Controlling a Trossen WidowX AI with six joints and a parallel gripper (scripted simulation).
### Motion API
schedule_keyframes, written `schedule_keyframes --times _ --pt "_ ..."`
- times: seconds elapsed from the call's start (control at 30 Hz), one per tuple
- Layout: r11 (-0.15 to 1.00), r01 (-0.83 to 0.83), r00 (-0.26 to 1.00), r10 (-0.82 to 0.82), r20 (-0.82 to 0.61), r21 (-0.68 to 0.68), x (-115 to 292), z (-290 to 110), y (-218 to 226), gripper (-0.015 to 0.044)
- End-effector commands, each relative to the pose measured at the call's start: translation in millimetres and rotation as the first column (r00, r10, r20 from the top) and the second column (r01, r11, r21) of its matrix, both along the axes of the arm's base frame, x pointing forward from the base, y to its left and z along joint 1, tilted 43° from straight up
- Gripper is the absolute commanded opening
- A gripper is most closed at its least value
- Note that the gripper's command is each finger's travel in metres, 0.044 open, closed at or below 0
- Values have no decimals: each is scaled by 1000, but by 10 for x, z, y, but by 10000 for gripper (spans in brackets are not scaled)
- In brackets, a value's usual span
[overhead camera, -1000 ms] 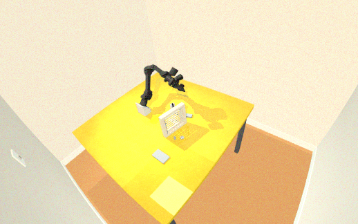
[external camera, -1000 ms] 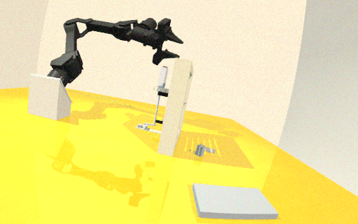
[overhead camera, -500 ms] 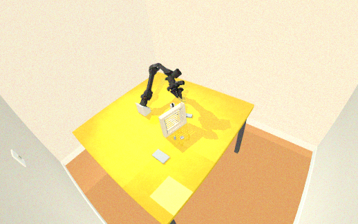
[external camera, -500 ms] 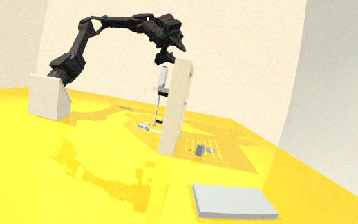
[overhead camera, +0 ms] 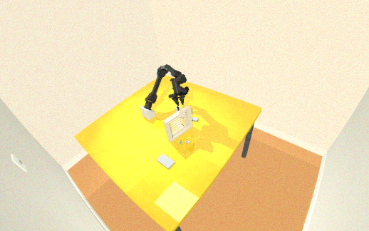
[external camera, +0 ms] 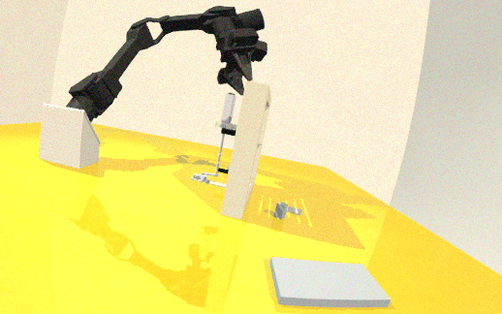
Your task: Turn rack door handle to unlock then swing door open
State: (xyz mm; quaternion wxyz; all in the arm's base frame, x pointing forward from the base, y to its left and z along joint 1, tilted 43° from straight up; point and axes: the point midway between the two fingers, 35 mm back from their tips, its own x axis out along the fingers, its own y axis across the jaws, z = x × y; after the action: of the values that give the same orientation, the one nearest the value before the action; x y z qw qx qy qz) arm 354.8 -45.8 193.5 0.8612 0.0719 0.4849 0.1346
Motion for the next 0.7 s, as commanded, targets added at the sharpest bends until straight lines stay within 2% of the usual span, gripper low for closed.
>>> schedule_keyframes --times 0.0,0.43,0.67 --pt "998 -12 997 17 -82 68 -37 -50 -30 298" --pt "946 45 947 62 -314 321 -166 -110 -156 298" --pt "908 89 923 79 -376 409 -195 -90 -207 298"
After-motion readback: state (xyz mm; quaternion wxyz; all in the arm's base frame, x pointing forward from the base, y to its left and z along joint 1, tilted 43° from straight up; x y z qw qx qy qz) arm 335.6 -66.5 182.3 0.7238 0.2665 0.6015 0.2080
